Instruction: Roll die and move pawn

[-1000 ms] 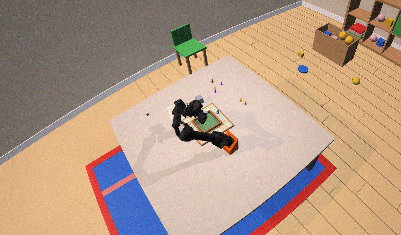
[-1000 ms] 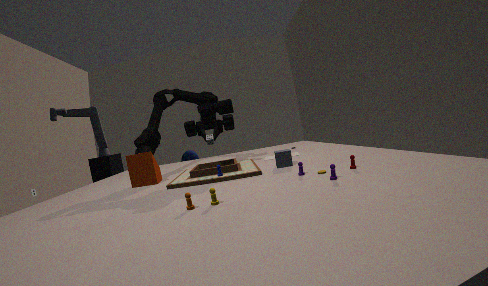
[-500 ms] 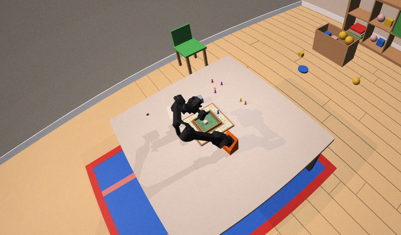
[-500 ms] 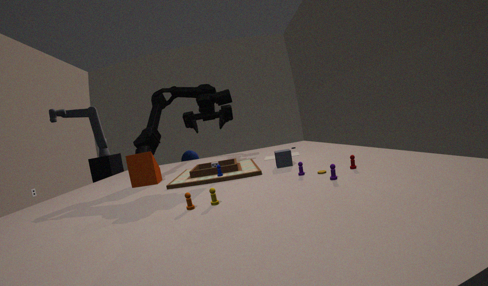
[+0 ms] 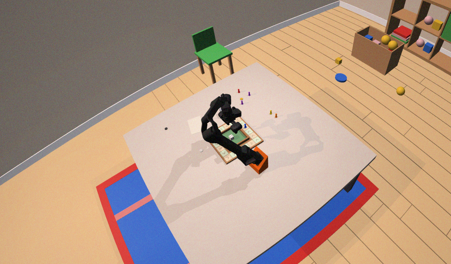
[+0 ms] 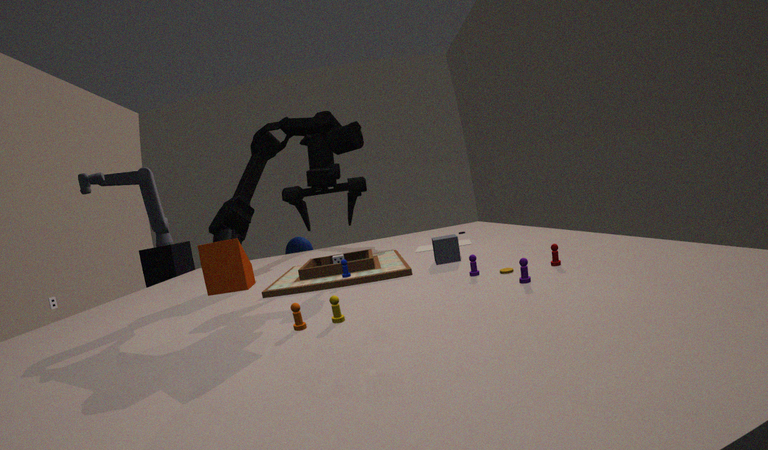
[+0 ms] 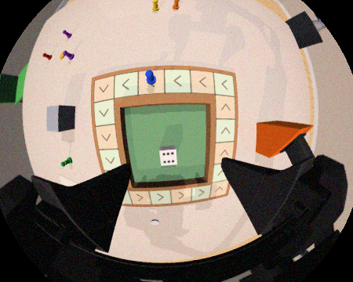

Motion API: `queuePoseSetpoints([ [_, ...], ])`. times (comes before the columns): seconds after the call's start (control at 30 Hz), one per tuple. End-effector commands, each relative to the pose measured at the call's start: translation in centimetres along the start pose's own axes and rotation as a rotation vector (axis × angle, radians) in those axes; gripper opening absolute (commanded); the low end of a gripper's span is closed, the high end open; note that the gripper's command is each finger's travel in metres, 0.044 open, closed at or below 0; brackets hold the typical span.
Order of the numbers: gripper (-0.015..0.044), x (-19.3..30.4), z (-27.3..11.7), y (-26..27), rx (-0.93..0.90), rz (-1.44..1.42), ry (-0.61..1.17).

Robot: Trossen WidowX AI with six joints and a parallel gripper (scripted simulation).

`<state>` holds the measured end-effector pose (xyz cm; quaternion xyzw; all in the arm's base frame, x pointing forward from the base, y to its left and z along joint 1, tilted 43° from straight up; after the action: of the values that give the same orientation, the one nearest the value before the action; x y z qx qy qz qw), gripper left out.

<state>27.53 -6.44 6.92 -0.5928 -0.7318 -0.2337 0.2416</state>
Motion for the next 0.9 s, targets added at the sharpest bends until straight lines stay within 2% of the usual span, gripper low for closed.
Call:
queuePoseSetpoints([
  [0.0,0.044,0.1,0.0,0.0,0.008,0.0,-0.012],
  [0.1,0.0361,-0.8,0.1,0.2,0.006,-0.13,-0.008],
  [0.3,0.0204,-4.7,0.9,0.7,-0.008,-0.659,0.004],
  [0.57,0.02,-9.6,2.4,0.4,-0.048,-1.369,0.007],
  [0.77,0.02,-11.5,3.2,0.1,-0.067,-1.641,0.0],
  [0.87,0.02,-11.6,3.3,0.1,-0.069,-1.684,-0.001],
])
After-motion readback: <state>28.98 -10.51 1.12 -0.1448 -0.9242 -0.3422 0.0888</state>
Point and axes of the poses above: the point midway between the two fingers, 35 mm back from their tips, its own z axis out along the fingers, its own y axis across the jaws, x = y × z, the point moved 5 cm from there along -z, back along the fingers, and after that the axes turned 11 degrees about -z, right-handed, at the moved point
